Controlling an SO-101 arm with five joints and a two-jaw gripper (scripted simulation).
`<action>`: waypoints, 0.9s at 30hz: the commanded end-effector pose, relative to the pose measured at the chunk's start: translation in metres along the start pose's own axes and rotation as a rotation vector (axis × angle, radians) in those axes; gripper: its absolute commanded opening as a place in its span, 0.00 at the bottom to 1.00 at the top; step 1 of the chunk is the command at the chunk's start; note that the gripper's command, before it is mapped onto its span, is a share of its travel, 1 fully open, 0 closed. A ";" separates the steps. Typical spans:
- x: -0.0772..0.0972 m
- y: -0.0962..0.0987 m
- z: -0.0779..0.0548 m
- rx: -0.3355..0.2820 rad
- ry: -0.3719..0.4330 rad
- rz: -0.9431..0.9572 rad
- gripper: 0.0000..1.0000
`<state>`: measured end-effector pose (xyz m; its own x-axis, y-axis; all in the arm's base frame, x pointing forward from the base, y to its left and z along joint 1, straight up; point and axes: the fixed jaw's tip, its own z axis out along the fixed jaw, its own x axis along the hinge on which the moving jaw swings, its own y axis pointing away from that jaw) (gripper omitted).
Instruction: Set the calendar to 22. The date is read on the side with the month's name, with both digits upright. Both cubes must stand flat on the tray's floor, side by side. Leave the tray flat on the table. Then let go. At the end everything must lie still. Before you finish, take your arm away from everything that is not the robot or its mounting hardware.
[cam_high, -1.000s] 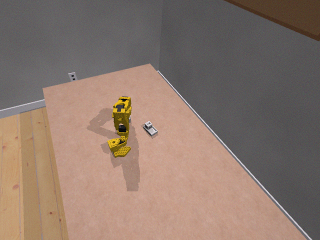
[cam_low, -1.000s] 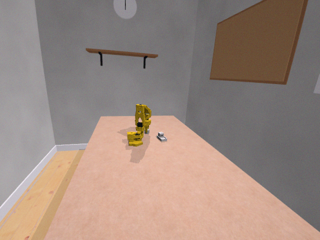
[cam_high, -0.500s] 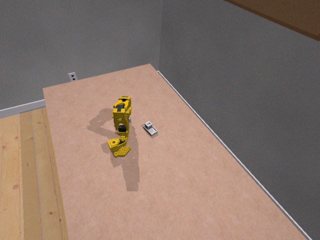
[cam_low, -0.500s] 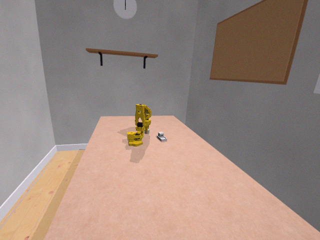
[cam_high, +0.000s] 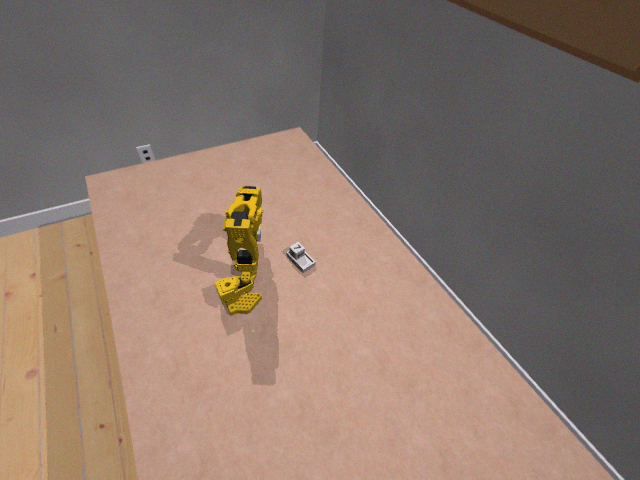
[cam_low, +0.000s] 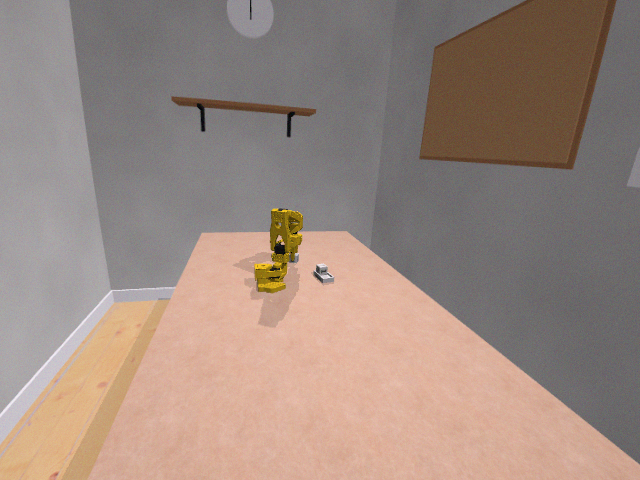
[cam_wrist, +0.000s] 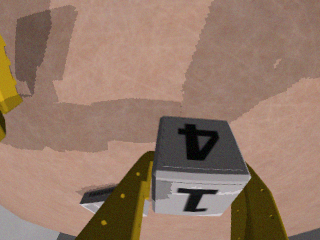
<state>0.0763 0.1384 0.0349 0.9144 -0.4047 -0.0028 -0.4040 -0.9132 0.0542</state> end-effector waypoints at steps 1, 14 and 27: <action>0.001 -0.007 -0.021 0.071 0.004 -0.004 0.00; 0.001 -0.003 -0.035 0.071 0.004 -0.004 0.00; 0.001 -0.003 -0.035 0.071 0.004 -0.004 0.00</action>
<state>0.0749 0.1359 0.0588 0.9144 -0.4047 -0.0030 -0.4039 -0.9131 0.0560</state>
